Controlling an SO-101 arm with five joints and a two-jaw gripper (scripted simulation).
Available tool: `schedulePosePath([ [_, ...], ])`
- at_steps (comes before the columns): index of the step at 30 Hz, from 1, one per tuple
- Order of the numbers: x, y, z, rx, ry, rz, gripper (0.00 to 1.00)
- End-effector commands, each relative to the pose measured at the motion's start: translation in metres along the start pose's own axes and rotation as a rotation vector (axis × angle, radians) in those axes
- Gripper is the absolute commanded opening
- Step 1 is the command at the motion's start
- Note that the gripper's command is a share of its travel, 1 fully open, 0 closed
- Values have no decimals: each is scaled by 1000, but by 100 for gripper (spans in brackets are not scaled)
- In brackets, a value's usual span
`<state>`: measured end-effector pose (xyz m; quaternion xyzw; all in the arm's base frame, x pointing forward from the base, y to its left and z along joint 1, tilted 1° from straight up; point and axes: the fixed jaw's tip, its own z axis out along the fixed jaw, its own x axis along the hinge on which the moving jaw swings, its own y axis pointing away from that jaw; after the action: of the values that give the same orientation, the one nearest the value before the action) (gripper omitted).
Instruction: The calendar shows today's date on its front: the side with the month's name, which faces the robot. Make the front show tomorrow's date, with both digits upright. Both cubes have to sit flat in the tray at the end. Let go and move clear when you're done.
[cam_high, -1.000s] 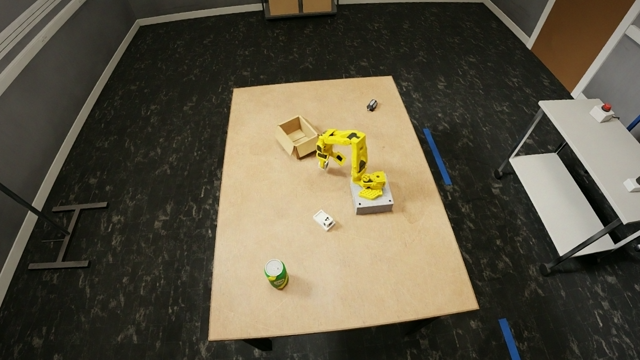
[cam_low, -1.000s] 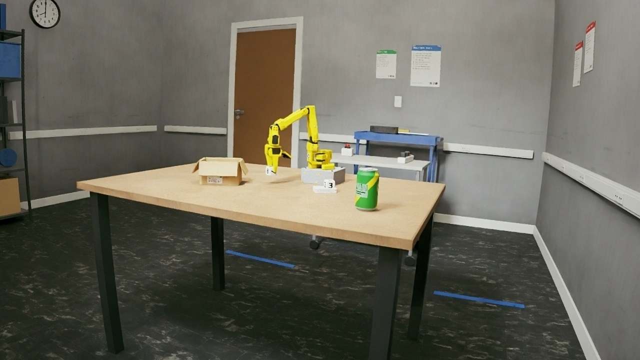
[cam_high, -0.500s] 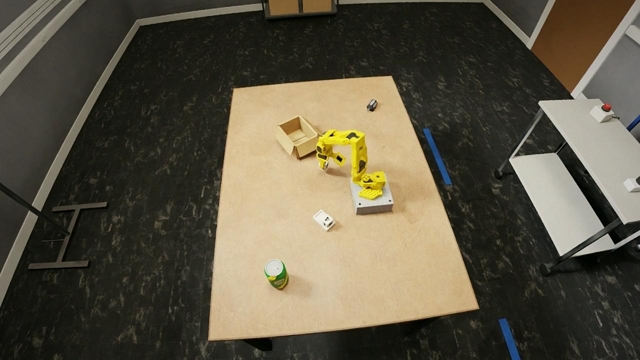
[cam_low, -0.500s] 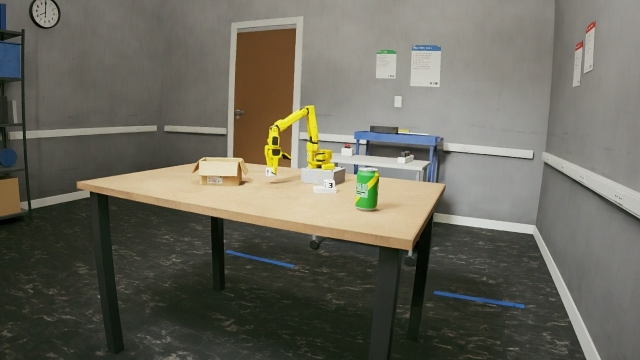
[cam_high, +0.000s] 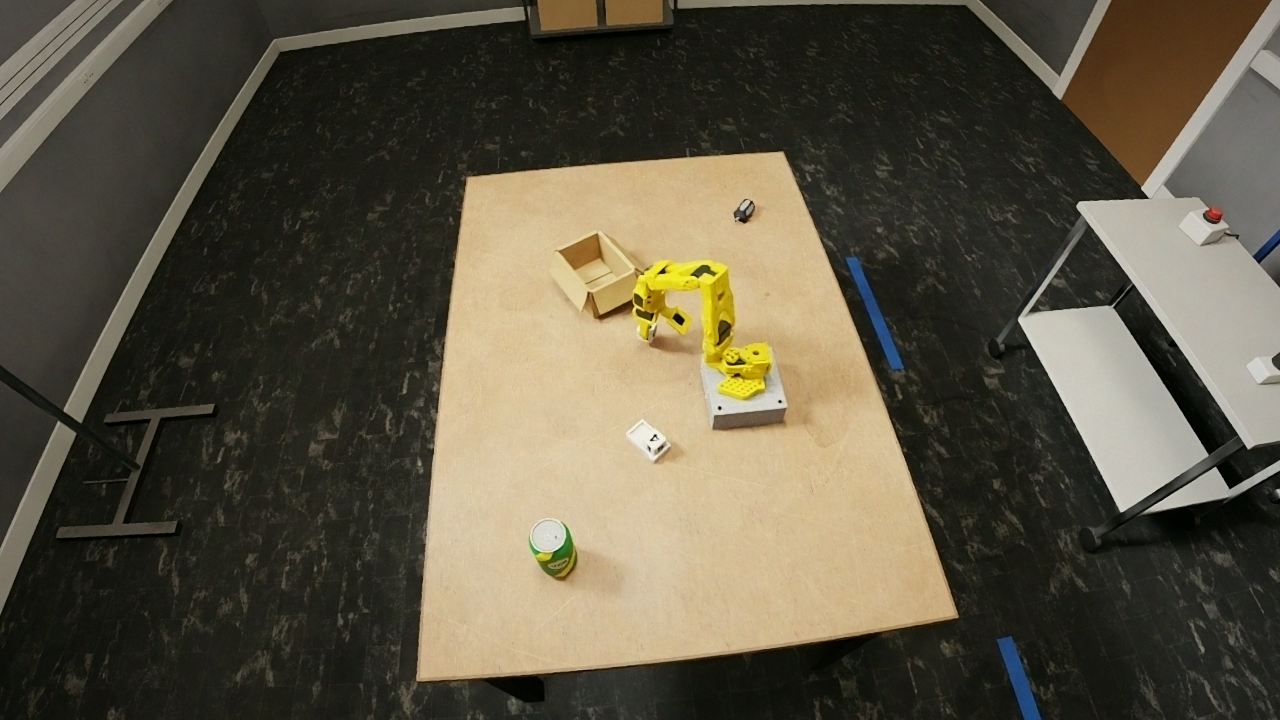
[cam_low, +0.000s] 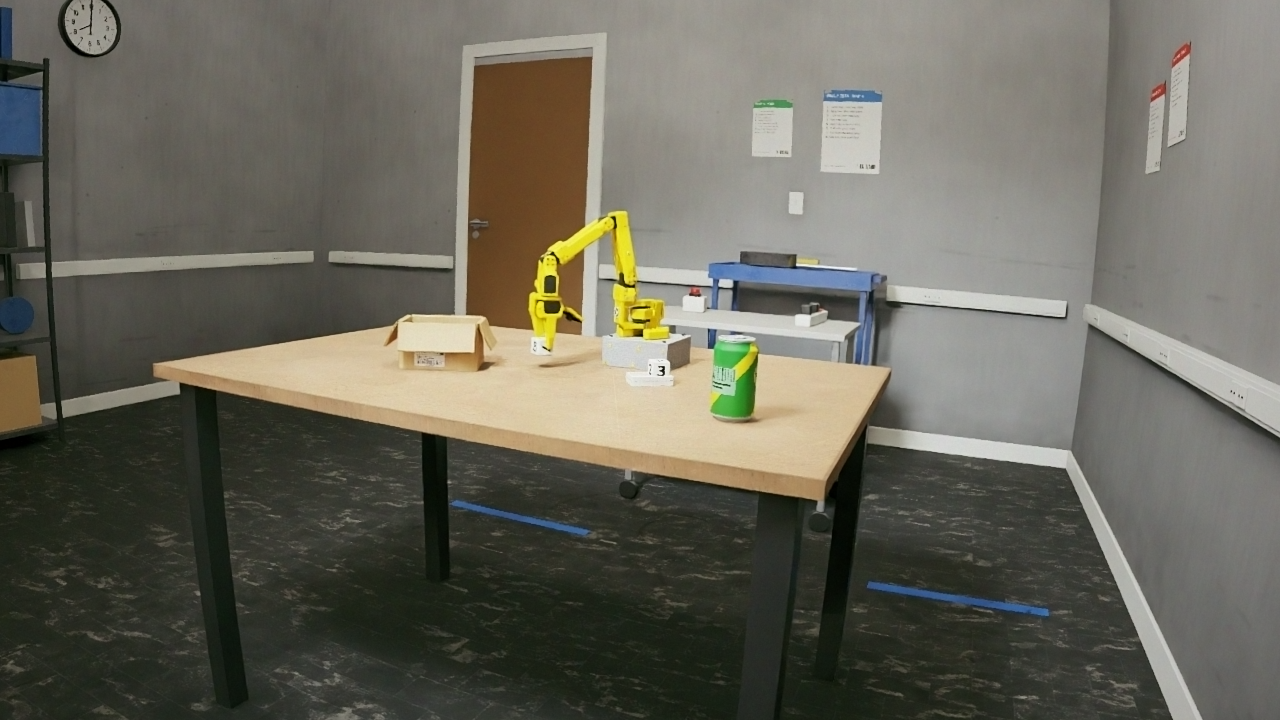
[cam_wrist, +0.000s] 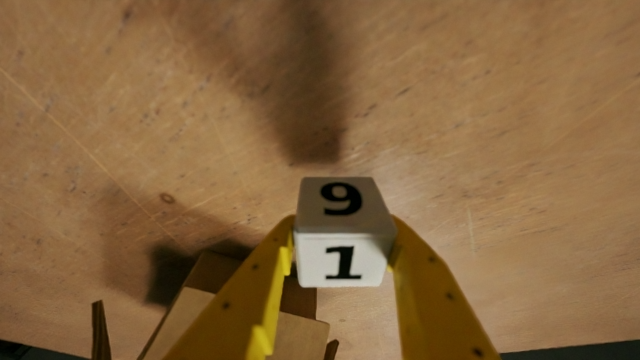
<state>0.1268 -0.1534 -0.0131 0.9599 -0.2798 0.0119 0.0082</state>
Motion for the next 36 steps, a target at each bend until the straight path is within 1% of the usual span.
schedulePosePath([
  [1, -5, 0, 7, 8, -24, 3, 0],
  [14, -5, 0, 10, 8, -24, 3, 0],
  [22, -6, 0, 15, 8, -24, 3, 0],
  [30, -6, 0, 15, 8, -24, 3, 0],
  [36, -6, 0, 19, 8, -24, 3, 0],
])
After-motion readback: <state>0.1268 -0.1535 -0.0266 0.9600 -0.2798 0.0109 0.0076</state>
